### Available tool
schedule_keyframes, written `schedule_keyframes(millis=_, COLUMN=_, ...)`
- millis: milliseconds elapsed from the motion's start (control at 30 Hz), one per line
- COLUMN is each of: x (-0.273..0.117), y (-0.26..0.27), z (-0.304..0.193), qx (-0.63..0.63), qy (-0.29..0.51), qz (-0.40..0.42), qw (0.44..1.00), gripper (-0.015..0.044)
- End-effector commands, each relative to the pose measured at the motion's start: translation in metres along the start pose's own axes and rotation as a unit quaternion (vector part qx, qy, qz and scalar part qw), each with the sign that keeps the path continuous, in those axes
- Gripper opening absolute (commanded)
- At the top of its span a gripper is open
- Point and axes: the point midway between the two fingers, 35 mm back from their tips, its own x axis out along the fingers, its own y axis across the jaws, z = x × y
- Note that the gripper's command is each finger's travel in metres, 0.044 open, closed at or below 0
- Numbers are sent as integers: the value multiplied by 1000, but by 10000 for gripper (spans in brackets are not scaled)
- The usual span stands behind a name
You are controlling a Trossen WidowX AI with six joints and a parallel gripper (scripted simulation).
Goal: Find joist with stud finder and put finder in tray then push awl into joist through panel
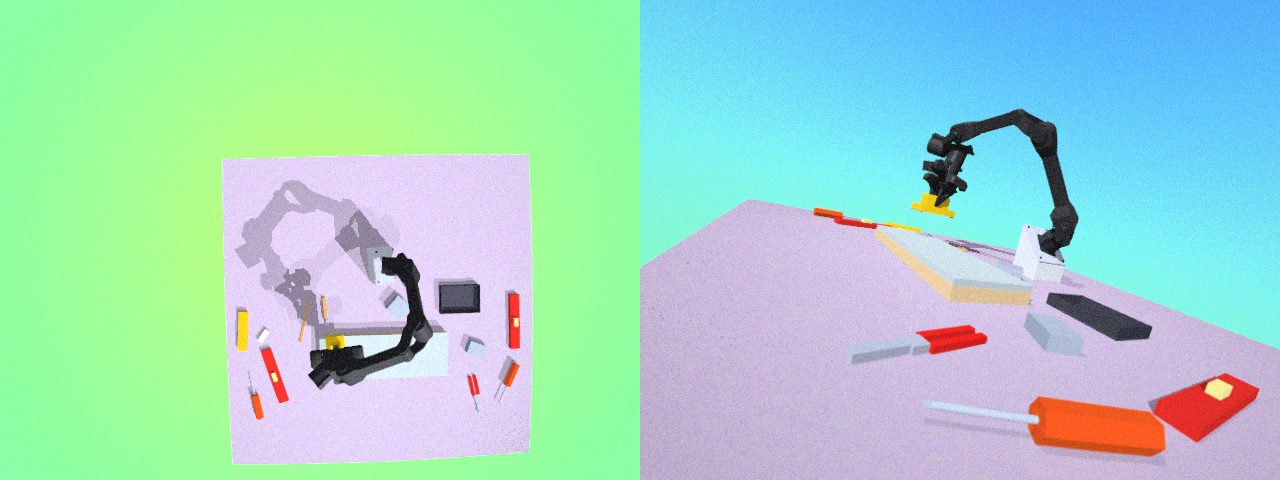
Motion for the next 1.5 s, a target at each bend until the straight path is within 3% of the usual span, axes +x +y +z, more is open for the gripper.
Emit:
schedule_keyframes(millis=0, x=1, y=-4, z=22, qx=19, qy=-9, qz=-5, qw=1000, gripper=0)
schedule_keyframes(millis=233, x=9, y=-6, z=45, qx=43, qy=-13, qz=-9, qw=999, gripper=0)
schedule_keyframes(millis=1467, x=63, y=-5, z=32, qx=43, qy=-13, qz=-8, qw=999, gripper=0)
